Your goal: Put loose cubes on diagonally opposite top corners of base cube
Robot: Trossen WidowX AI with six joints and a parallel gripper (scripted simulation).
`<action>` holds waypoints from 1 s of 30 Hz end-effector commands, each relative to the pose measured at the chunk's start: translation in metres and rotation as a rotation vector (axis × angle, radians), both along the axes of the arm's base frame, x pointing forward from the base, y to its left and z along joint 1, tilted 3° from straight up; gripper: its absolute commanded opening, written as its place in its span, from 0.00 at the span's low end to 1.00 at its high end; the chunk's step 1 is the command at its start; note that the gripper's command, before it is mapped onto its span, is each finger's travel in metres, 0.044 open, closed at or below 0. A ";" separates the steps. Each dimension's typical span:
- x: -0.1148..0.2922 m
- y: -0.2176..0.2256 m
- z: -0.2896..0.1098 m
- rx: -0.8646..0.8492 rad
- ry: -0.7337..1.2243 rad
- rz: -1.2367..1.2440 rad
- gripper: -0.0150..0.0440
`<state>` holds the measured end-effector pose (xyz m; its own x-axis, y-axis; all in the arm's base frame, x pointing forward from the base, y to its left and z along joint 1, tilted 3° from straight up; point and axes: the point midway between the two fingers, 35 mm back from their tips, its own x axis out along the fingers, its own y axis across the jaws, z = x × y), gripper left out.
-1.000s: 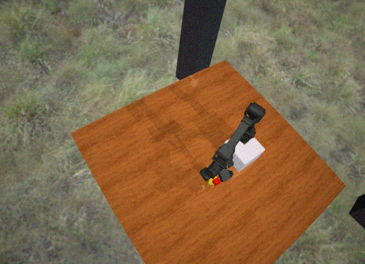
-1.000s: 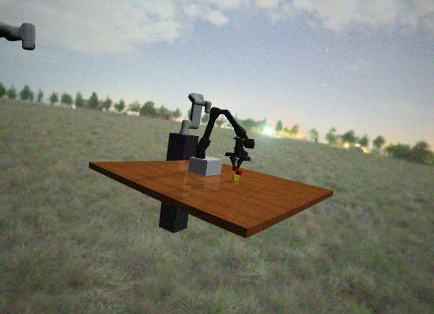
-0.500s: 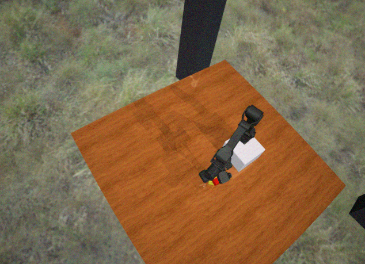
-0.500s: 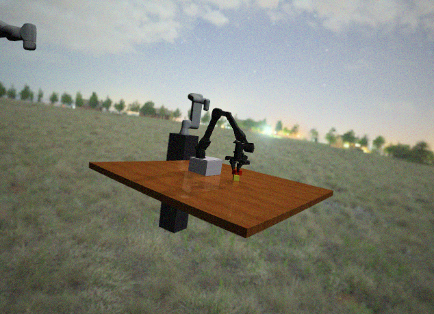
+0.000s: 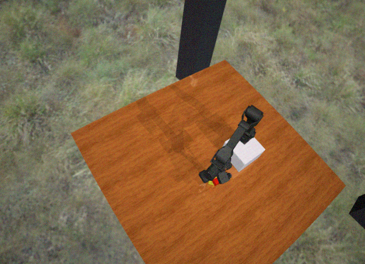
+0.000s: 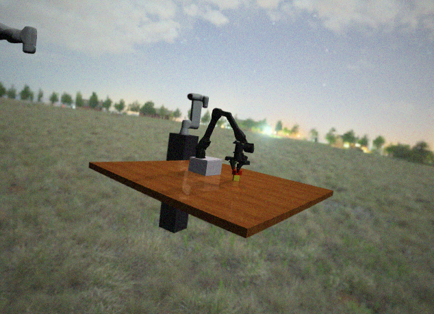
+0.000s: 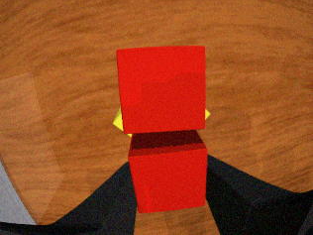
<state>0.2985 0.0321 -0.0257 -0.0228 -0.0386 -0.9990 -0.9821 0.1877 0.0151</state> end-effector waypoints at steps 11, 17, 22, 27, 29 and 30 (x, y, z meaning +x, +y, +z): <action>0.000 0.001 0.000 0.004 -0.001 0.003 0.60; 0.000 0.000 0.005 0.001 0.000 0.001 0.60; 0.000 0.001 0.014 0.000 0.000 0.000 0.60; 0.001 0.001 0.023 0.000 0.000 0.000 0.60; 0.001 0.001 0.026 0.000 0.000 0.000 0.60; 0.001 0.001 0.028 0.000 0.000 0.000 0.60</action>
